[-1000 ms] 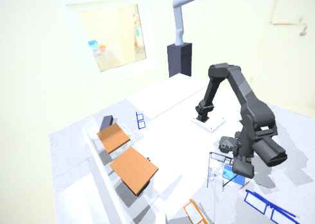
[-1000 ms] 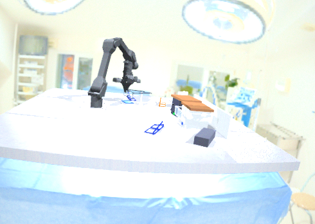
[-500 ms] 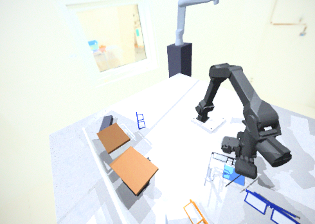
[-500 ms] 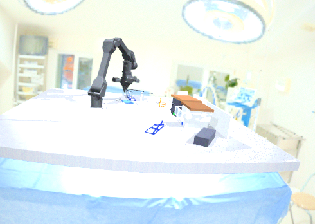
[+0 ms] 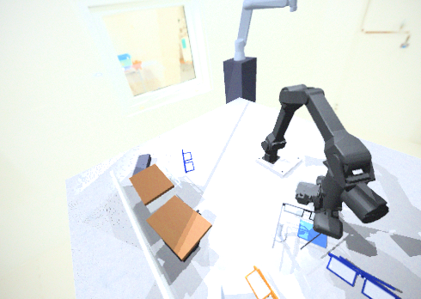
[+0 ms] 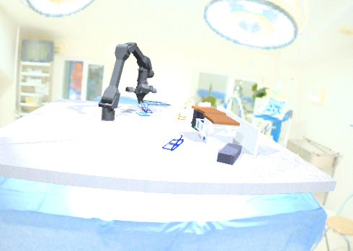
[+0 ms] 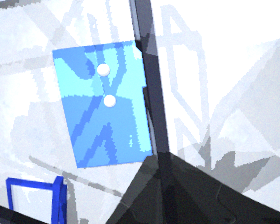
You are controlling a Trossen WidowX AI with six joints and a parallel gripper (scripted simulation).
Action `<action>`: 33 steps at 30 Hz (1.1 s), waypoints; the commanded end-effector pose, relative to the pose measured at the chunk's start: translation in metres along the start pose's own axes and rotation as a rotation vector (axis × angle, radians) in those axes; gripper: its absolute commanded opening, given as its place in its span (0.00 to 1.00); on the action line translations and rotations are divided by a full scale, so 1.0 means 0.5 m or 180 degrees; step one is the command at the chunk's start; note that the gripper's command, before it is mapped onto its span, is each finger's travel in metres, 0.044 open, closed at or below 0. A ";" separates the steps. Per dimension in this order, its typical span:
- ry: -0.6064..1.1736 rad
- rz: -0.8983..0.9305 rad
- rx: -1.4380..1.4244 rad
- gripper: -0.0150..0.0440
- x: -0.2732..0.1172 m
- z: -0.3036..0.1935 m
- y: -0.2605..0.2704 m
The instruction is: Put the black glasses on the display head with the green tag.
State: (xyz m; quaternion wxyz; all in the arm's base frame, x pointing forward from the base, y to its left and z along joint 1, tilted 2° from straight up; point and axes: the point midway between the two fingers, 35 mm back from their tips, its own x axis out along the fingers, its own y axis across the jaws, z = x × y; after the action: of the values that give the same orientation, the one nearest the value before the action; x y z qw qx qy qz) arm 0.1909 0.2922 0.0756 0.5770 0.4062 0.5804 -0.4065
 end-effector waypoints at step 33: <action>-0.0010 -0.0008 -0.0006 0.25 -0.118 0.104 0.028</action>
State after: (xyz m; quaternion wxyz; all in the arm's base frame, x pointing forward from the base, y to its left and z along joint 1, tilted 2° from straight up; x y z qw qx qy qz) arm 0.2120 0.2635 0.1318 0.5774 0.4020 0.5810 -0.4093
